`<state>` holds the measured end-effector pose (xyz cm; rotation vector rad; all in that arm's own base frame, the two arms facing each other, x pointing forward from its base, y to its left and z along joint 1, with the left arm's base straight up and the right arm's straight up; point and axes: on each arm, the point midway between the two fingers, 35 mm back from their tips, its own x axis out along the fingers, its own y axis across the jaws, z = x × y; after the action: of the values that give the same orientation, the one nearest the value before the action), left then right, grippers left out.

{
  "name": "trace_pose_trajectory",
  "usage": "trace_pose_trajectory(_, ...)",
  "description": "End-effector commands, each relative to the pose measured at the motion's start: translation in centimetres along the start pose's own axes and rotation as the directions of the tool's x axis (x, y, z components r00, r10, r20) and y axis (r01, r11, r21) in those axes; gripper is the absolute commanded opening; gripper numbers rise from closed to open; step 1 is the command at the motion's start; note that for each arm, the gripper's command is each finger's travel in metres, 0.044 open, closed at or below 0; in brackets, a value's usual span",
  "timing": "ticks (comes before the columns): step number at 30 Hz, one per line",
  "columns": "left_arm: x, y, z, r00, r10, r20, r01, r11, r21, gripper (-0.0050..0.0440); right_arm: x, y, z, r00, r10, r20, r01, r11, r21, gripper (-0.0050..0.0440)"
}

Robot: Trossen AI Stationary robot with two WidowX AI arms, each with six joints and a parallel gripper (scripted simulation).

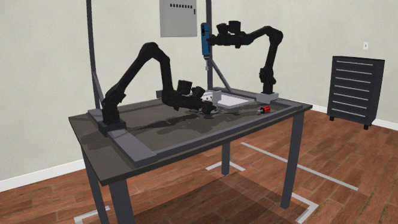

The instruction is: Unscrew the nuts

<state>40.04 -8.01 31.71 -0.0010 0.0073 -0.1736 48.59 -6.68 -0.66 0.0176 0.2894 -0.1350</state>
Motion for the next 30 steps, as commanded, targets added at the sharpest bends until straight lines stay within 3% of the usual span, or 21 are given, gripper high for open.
trace_pose_trajectory(1, -0.6, -0.1, 3.6, 0.996, -0.001, 0.085, 0.002, 1.0, -0.003, 0.0161, 0.0, 0.0, 2.0, 0.999, -0.001, 0.048, 0.001, 1.0, 0.002, 0.0384)
trace_pose_trajectory(9, -0.5, -0.2, 6.0, 0.997, -0.001, 0.073, 0.001, 1.0, -0.003, 0.0161, -1.5, 0.0, 2.1, 0.999, -0.001, 0.048, 0.001, 1.0, 0.002, 0.04)
trace_pose_trajectory(22, -0.5, -0.2, 6.0, 0.997, -0.001, 0.075, 0.001, 1.0, -0.003, 0.0161, -6.0, 0.0, 1.7, 0.999, -0.001, 0.043, 0.001, 1.0, 0.002, 0.04)
trace_pose_trajectory(28, -0.4, 0.1, 5.9, 0.997, 0.005, 0.072, -0.005, 1.0, 0.002, 0.0161, -6.1, 0.0, 1.7, 0.999, -0.001, 0.043, 0.001, 1.0, 0.002, 0.04)
trace_pose_trajectory(30, 0.2, 1.0, 4.7, 0.999, 0.032, 0.03, -0.033, 0.999, 0.023, 0.0161, -6.1, 0.0, 1.7, 0.999, -0.001, 0.043, 0.001, 1.0, 0.002, 0.04)
